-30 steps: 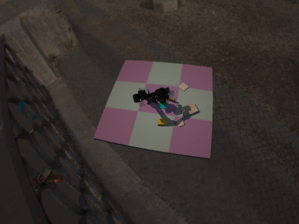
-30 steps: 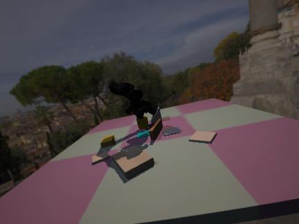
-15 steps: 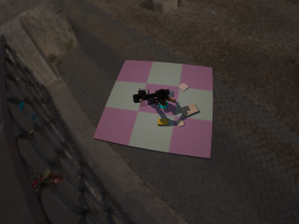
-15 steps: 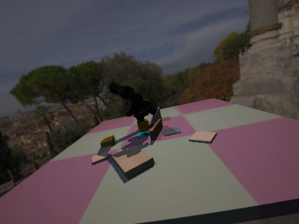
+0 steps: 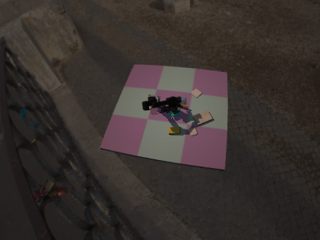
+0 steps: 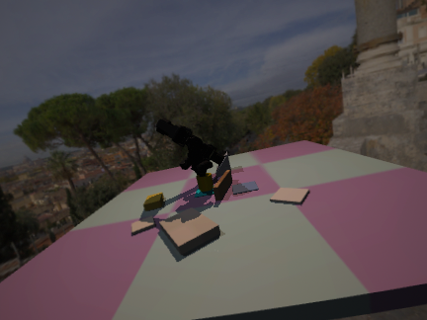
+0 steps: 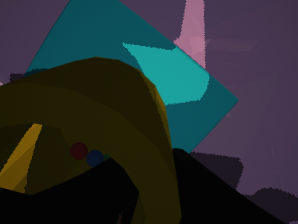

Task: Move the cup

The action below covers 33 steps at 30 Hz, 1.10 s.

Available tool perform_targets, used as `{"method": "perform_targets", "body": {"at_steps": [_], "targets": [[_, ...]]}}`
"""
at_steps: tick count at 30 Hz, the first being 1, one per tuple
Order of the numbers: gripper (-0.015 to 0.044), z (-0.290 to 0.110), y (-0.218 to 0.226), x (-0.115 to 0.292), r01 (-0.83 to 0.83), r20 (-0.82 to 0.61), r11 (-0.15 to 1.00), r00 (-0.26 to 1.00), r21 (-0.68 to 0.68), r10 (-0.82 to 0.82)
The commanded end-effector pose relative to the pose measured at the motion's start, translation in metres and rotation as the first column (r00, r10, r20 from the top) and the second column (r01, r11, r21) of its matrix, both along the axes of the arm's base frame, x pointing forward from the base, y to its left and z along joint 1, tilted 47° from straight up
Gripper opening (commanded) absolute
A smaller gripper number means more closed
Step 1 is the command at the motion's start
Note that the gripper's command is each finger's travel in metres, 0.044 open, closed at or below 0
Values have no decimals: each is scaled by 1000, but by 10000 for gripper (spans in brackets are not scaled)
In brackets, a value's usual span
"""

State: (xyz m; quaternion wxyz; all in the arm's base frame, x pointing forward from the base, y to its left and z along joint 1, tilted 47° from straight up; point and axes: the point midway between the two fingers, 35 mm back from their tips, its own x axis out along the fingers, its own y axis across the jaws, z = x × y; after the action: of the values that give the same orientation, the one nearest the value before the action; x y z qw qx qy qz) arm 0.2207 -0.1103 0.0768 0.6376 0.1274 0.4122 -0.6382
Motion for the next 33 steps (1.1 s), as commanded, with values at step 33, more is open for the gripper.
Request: {"method": "perform_targets", "body": {"at_steps": [33], "targets": [[146,10,11,3,-1,1,1000,1000,1,1]]}}
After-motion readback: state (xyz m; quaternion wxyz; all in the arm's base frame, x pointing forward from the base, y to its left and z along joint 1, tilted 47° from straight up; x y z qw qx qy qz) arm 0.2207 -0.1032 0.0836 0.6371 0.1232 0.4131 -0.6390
